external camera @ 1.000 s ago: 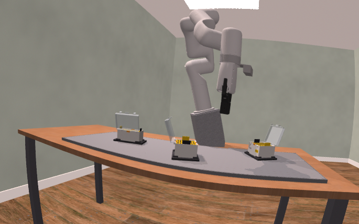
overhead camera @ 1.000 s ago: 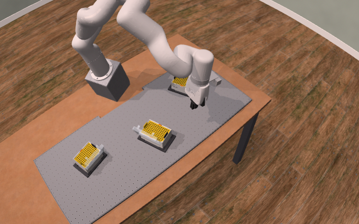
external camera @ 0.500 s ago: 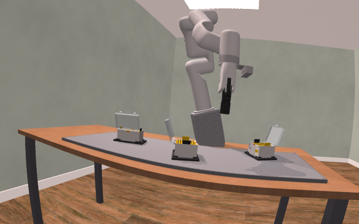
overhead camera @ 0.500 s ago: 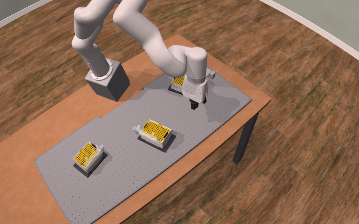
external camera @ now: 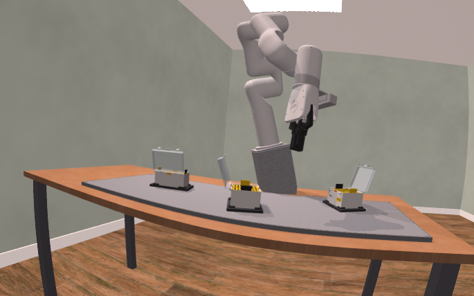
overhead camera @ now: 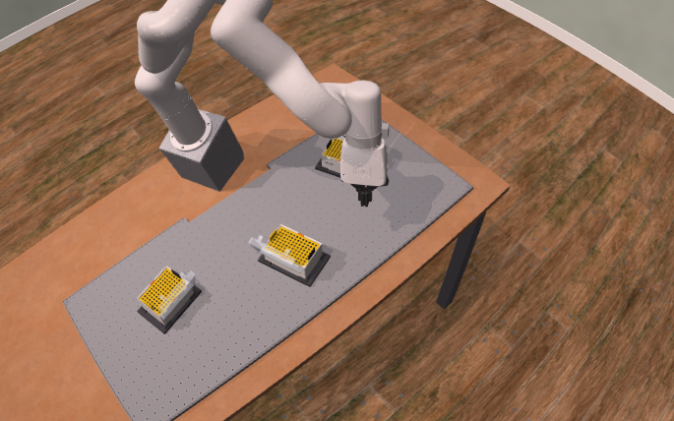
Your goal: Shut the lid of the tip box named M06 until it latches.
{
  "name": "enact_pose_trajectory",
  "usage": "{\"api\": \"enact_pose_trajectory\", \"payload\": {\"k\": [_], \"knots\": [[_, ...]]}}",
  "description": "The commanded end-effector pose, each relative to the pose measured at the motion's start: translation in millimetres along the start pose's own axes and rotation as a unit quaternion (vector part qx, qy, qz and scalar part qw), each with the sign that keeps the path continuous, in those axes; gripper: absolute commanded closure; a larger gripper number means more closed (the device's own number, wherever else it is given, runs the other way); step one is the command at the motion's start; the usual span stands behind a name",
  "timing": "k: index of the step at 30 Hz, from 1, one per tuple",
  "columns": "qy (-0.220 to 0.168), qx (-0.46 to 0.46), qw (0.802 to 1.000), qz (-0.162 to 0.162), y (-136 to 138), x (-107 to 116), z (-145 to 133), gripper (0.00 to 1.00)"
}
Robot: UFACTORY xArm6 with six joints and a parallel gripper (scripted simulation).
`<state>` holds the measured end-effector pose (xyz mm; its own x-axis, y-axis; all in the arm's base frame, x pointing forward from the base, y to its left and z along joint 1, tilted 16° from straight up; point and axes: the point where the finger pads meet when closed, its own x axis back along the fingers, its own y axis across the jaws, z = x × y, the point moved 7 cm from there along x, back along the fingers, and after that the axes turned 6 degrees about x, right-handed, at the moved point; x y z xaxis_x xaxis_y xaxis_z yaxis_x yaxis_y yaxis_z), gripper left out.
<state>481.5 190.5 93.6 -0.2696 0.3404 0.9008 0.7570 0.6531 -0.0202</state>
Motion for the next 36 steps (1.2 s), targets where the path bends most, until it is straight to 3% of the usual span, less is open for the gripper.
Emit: {"api": "enact_pose_trajectory", "payload": {"k": [1, 13, 23, 25, 31, 36], "knots": [[-0.027, 0.081, 0.996, -0.025, -2.4, 1.2, 2.2, 1.0], [-0.074, 0.234, 0.967, -0.061, -9.4, 0.0, 6.9, 1.0], [-0.12, 0.381, 0.912, -0.095, -17.3, -2.0, 9.0, 1.0], [-0.12, 0.381, 0.912, -0.095, -17.3, -2.0, 9.0, 1.0], [-0.145, 0.464, 0.867, -0.114, -22.1, -3.5, 9.0, 1.0], [-0.146, 0.465, 0.866, -0.114, -22.5, -8.5, 9.9, 1.0]]}}
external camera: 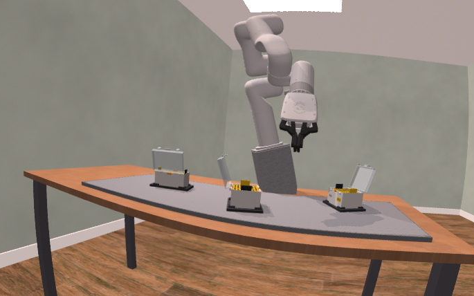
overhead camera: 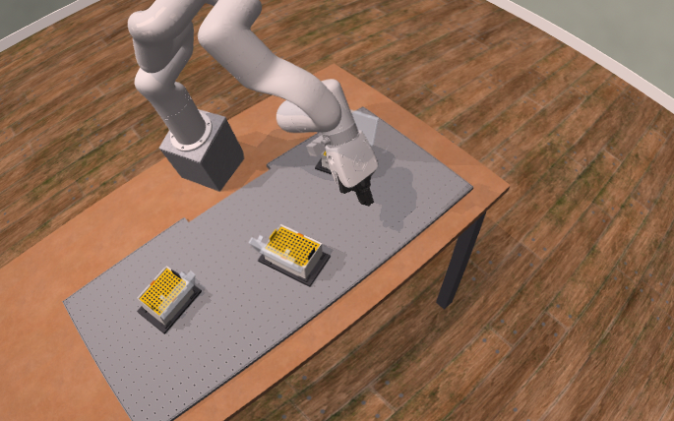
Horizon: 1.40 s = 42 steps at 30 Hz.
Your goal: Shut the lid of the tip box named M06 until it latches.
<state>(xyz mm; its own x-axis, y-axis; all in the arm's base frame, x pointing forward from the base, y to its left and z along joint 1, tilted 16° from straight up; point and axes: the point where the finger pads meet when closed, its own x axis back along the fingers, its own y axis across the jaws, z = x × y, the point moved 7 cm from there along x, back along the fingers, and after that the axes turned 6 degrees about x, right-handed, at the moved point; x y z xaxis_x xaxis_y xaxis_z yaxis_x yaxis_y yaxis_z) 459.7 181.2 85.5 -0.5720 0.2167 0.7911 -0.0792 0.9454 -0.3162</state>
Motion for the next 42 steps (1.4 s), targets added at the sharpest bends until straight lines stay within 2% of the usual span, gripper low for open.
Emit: {"api": "enact_pose_trajectory", "payload": {"k": [1, 4, 6, 21, 23, 37, 42], "knots": [[-0.012, 0.012, 1.0, -0.007, -0.3, -8.1, 3.6, 1.0], [-0.012, 0.012, 1.0, -0.006, 0.5, -21.2, 10.8, 1.0], [-0.012, 0.012, 1.0, -0.006, 0.5, -21.2, 10.8, 1.0], [-0.012, 0.012, 1.0, -0.006, 4.3, -87.1, 46.8, 1.0], [-0.012, 0.012, 1.0, -0.006, 4.3, -87.1, 46.8, 1.0], [-0.012, 0.012, 1.0, -0.006, 7.9, -148.4, 80.4, 1.0], [-0.012, 0.012, 1.0, -0.006, 7.9, -148.5, 80.4, 1.0]]}}
